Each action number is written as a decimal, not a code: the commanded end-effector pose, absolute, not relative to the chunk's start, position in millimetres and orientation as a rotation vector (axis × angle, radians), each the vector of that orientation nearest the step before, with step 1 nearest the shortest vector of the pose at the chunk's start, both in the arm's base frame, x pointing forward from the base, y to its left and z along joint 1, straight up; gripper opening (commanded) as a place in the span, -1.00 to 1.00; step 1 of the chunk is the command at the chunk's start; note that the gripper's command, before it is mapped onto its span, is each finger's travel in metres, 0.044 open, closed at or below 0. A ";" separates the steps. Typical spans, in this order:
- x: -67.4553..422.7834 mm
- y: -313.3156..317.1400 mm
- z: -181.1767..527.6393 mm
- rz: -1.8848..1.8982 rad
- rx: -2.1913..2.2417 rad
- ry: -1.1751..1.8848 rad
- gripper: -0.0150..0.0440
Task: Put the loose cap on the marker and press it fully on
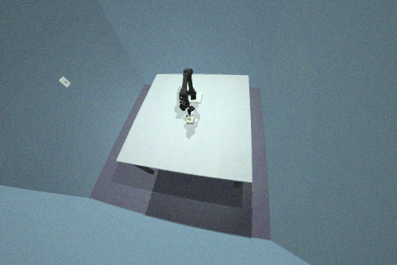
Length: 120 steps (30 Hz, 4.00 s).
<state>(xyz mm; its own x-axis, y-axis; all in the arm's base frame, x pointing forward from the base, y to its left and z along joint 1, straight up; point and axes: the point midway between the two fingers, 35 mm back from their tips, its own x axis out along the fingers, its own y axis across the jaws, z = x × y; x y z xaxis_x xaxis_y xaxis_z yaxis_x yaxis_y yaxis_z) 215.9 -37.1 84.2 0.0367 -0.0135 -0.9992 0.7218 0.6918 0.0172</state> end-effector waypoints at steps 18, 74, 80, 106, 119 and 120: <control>215.9 -37.1 47.1 -0.623 0.628 1.448 0.36; 215.8 -37.5 94.8 -0.623 0.628 1.448 -0.49; 227.5 -36.4 102.9 -0.622 0.628 1.447 -0.49; 278.9 -27.8 134.3 -0.613 0.613 1.444 -0.49; 302.7 -20.9 147.8 -0.616 0.624 1.441 -0.49; 304.5 -20.4 148.8 -0.616 0.625 1.441 -0.49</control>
<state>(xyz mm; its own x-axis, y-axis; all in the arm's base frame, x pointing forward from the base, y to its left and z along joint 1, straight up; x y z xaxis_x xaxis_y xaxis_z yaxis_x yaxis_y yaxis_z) 296.8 -23.8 144.1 0.0349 -0.0126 -0.9993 0.7138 0.7002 0.0161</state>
